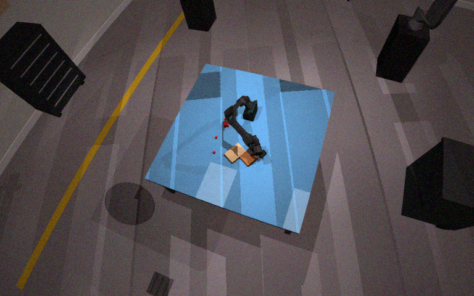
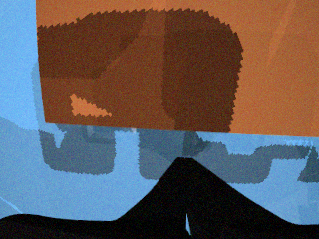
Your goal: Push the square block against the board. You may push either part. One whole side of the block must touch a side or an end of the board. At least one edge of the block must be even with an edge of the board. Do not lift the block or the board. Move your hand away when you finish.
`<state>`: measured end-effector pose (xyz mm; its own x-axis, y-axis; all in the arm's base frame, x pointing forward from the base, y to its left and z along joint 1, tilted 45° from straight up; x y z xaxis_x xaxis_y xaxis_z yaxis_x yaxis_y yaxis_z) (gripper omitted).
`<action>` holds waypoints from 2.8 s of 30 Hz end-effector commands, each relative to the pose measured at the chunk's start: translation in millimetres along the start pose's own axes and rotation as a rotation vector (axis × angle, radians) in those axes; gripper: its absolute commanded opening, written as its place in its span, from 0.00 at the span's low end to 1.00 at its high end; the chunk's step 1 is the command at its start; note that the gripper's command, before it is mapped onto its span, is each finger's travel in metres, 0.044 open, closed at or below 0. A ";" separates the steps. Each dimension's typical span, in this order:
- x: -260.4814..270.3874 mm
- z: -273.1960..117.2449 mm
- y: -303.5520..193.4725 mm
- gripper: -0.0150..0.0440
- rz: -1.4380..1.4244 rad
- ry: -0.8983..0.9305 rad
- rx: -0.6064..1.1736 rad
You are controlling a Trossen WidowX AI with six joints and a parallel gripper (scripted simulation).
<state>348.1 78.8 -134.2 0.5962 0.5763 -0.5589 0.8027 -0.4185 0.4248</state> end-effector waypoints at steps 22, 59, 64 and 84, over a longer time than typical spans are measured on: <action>5.4 -1.2 30.7 0.25 -0.007 0.006 -0.010; 6.1 -1.2 37.2 0.25 -0.006 0.006 -0.011; 5.6 -1.1 28.9 0.25 -0.007 0.006 -0.010; 4.8 -43.7 10.8 0.25 -0.008 0.008 -0.009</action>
<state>355.0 81.1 -125.1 0.5812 0.5742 -0.5767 0.8138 -0.4072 0.4146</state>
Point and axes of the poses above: the point midway between the two fingers, 35 mm back from their tips, its own z axis out along the fingers, its own x axis across the jaws, y = z × x, the point moved 3 cm from there along -z, back along the fingers, and after that the axes turned 5 degrees about z, right-handed, at the moved point
